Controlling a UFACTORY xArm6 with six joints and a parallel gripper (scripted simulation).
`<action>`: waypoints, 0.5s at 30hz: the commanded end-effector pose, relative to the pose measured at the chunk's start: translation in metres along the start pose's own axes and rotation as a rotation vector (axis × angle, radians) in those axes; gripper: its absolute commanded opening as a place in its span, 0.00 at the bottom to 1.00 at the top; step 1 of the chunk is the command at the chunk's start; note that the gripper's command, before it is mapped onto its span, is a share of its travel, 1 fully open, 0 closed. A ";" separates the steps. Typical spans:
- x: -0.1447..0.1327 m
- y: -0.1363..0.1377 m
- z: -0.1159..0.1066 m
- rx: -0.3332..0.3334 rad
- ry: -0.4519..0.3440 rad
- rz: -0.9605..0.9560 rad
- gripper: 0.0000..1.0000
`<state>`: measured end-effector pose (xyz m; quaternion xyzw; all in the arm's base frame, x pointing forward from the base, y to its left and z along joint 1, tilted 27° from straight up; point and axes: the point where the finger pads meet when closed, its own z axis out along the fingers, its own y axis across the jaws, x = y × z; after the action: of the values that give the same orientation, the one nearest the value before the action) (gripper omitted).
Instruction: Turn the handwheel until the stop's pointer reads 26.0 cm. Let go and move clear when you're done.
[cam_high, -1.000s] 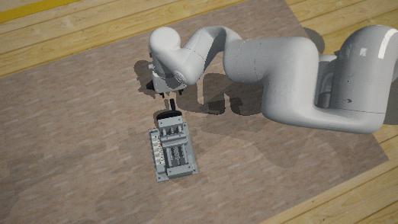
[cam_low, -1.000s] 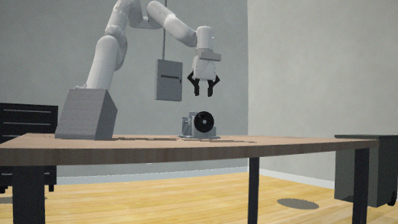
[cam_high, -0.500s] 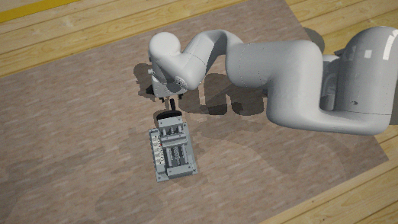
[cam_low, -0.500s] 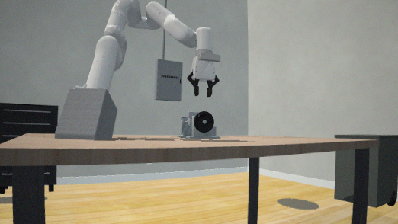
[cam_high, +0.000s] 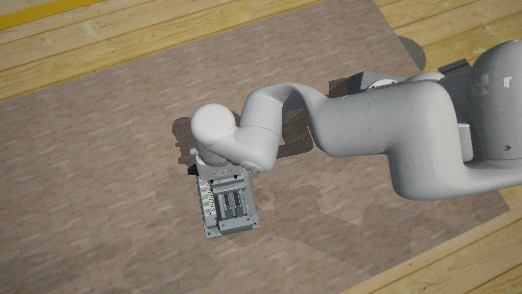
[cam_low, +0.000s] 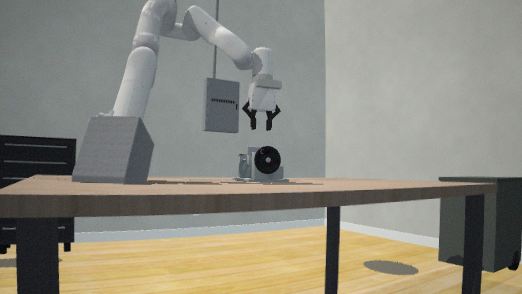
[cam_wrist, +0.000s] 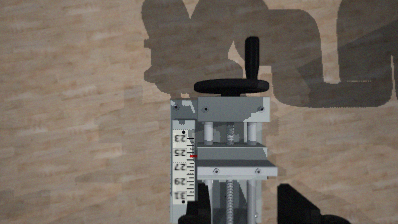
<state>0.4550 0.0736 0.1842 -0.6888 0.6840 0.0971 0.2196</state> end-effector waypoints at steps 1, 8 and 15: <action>-0.043 -0.013 0.000 0.001 0.010 0.003 0.57; -0.084 -0.023 0.000 0.001 0.010 0.003 0.57; -0.085 -0.023 0.007 0.001 0.010 0.003 0.57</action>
<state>0.4725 0.1478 0.2220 -0.6883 0.6860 0.0952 0.2159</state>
